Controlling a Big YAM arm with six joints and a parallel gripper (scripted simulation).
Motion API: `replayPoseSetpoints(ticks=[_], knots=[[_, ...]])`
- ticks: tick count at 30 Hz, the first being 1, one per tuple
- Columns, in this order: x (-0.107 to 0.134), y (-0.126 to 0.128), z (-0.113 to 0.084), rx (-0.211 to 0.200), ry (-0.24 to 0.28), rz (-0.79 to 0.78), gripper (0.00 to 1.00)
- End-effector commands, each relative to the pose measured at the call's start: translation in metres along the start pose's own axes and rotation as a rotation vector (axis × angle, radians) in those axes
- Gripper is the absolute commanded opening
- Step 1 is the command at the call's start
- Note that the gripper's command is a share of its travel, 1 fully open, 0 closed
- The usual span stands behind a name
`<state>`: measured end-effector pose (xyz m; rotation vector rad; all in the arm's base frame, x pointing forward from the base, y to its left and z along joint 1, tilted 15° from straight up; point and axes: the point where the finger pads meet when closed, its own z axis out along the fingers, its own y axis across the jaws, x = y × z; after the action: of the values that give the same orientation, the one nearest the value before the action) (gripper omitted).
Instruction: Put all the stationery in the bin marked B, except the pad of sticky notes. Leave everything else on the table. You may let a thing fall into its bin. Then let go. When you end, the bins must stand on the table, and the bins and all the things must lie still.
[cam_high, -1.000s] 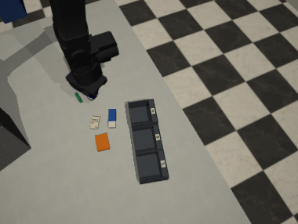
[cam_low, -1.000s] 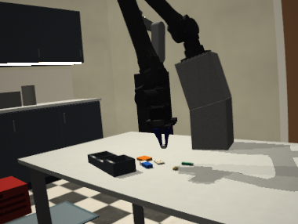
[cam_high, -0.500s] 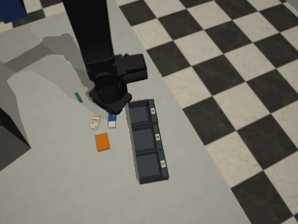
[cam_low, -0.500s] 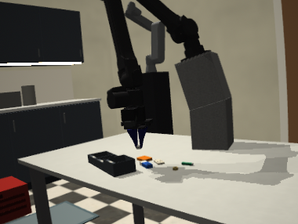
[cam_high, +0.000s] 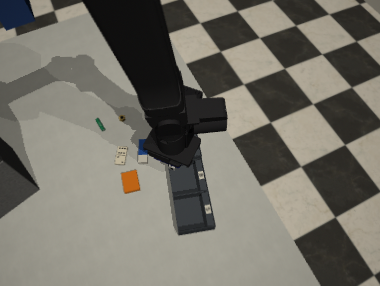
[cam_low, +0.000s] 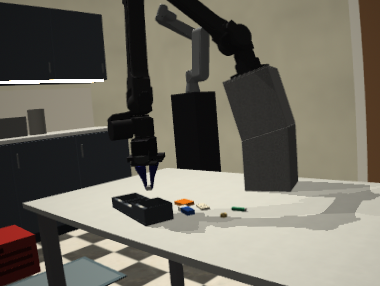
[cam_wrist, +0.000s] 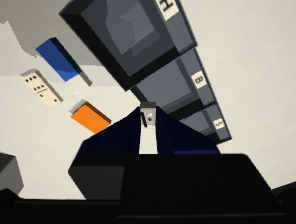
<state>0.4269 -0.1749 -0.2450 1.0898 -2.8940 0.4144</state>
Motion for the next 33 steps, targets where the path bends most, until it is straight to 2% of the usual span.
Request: replayPoseSetpoints(ticks=[1, 5, 9, 11, 15, 17, 18, 33], knots=[[0.000, -0.011, -0.001, 0.000, -0.011, -0.157, 0.10], [0.004, -0.043, -0.008, 0.012, -0.013, -0.255, 0.10], [0.001, -0.050, -0.006, 0.012, -0.008, -0.358, 0.10], [-0.006, -0.030, -0.005, 0.006, -0.010, -0.405, 0.10], [-0.001, -0.028, -0.003, 0.007, -0.015, -0.502, 0.10], [-0.001, -0.028, -0.003, 0.007, -0.015, -0.502, 0.10], [0.006, -0.031, -0.001, 0.008, -0.019, -0.571, 0.10], [0.002, -0.028, -0.003, 0.010, -0.021, -0.592, 0.10]])
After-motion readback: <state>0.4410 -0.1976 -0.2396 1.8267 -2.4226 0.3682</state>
